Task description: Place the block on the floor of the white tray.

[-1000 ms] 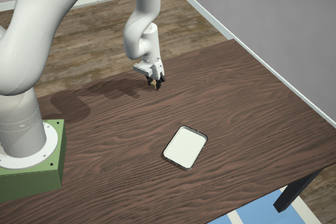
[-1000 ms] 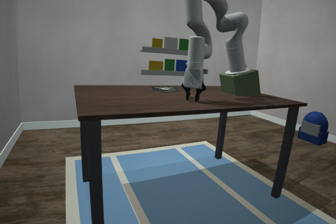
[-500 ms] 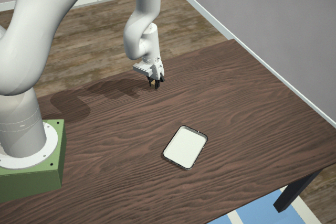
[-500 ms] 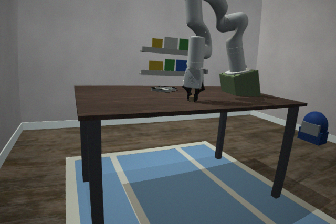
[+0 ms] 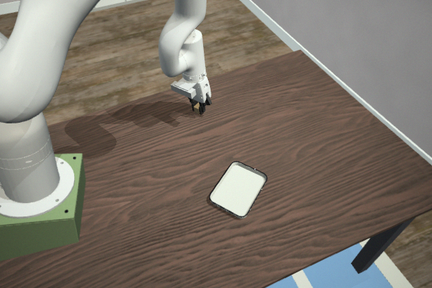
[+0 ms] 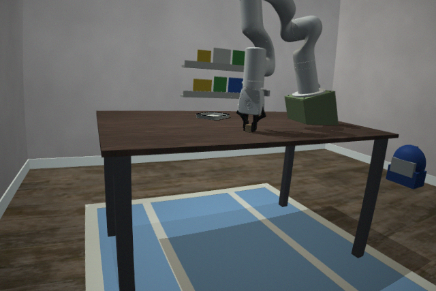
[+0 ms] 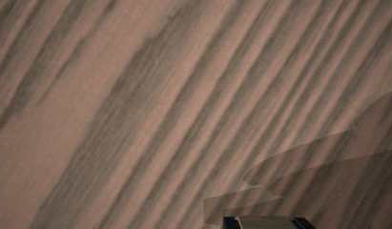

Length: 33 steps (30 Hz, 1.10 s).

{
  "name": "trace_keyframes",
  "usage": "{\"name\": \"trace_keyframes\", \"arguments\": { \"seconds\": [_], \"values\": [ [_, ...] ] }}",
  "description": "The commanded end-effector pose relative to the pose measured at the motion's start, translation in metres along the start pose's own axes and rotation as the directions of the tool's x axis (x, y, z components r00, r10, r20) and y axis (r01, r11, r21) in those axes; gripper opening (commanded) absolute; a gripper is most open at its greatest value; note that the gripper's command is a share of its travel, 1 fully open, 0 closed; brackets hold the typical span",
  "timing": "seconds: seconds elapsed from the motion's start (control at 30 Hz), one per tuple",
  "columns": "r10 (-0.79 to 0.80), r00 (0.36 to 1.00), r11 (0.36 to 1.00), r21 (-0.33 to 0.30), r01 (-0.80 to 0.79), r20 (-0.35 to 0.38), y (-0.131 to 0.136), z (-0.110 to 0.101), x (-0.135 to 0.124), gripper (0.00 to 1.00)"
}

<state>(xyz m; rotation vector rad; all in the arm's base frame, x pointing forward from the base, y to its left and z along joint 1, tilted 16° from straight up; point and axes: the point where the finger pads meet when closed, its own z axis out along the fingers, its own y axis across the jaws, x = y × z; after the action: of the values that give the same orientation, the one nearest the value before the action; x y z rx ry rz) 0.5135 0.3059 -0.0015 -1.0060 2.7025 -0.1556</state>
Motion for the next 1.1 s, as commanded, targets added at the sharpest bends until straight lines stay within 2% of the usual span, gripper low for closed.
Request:
{"name": "trace_keyframes", "arguments": {
  "seconds": [0.0, 0.43, 1.07],
  "values": [
    [0.000, 1.000, 1.000, 0.000, 0.000, 0.002, 0.000, -0.001, -0.001, 0.00],
    [0.000, 1.000, 1.000, 0.000, 0.000, 0.002, 0.000, -0.003, -0.001, 0.00],
    [0.000, 1.000, 1.000, 0.000, 0.000, 0.002, 0.000, -0.027, -0.001, 0.00]
  ]
}}
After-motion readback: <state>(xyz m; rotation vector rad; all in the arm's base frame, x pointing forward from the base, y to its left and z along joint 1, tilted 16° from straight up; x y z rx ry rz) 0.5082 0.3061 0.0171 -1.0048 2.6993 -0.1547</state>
